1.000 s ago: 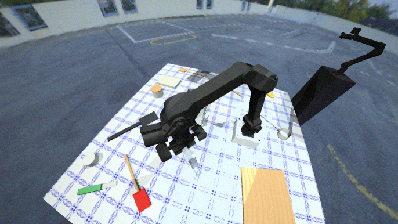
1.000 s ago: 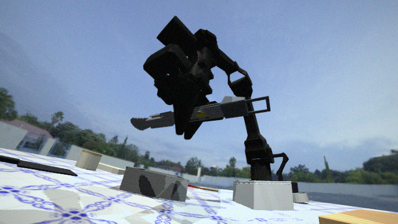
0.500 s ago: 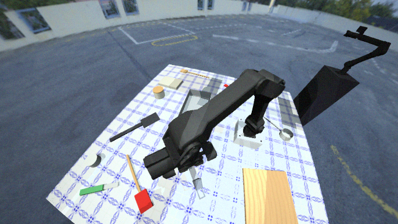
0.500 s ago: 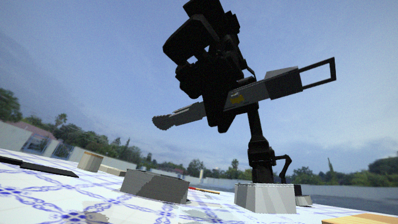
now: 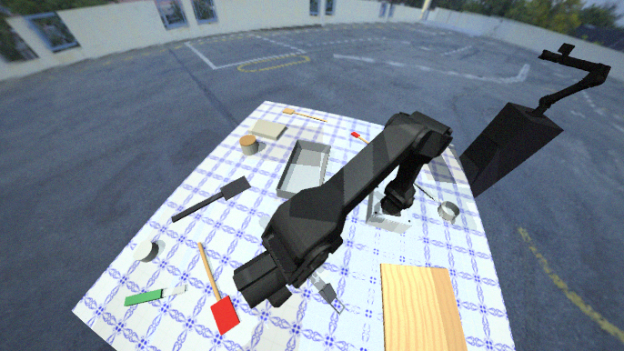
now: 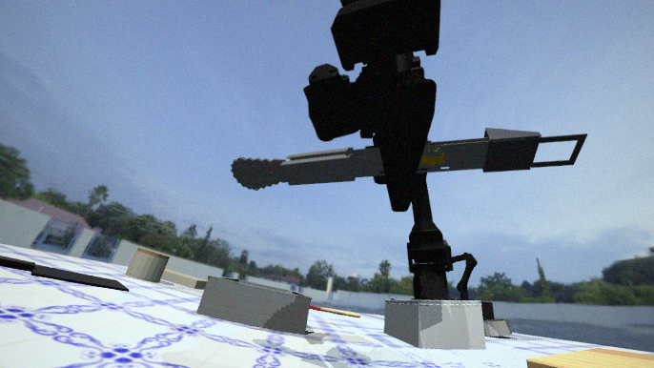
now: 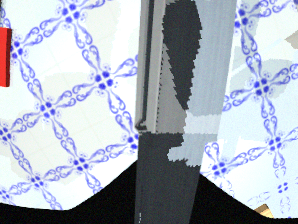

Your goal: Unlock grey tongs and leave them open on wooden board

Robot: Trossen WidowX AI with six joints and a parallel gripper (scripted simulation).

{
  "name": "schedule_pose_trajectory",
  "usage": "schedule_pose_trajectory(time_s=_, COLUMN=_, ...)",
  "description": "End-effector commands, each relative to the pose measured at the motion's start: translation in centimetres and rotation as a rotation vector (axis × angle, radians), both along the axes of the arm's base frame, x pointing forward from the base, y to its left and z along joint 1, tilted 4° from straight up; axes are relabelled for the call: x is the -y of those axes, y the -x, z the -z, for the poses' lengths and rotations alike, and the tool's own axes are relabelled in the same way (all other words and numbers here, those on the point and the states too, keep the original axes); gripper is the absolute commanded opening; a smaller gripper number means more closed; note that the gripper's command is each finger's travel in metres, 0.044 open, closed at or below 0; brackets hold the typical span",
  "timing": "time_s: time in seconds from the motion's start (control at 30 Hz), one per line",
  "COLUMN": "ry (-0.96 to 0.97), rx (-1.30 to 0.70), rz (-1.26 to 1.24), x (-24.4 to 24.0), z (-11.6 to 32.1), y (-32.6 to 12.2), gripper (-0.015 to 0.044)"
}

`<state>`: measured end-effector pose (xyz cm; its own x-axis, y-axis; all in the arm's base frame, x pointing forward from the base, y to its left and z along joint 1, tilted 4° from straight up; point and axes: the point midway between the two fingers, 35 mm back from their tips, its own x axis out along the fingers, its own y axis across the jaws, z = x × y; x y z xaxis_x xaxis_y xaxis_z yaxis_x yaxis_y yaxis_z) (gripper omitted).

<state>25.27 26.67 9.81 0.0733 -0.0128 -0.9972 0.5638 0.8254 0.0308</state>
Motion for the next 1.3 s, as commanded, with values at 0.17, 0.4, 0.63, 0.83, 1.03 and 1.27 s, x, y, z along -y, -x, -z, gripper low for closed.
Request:
schedule_pose_trajectory(time_s=0.17, ry=0.023, rx=-0.005, rz=-0.364, x=-2.1, z=0.1, y=2.1, gripper=-0.015)
schedule_pose_trajectory(time_s=0.4, ry=0.041, rx=-0.01, rz=-0.674, x=-3.7, z=0.2, y=4.0, gripper=-0.015)
schedule_pose_trajectory(time_s=0.63, ry=0.058, rx=-0.015, rz=-0.983, x=-5.2, z=0.3, y=5.9, gripper=-0.015)
schedule_pose_trajectory(time_s=0.83, ry=0.074, rx=-0.018, rz=-1.249, x=-6.4, z=0.4, y=7.7, gripper=-0.015)
schedule_pose_trajectory(time_s=1.03, ry=0.089, rx=-0.02, rz=-1.513, x=-7.5, z=0.5, y=9.6, gripper=-0.015)
schedule_pose_trajectory(time_s=1.27, ry=0.107, rx=-0.019, rz=-1.822, x=-8.6, z=0.6, y=11.8, gripper=-0.015)
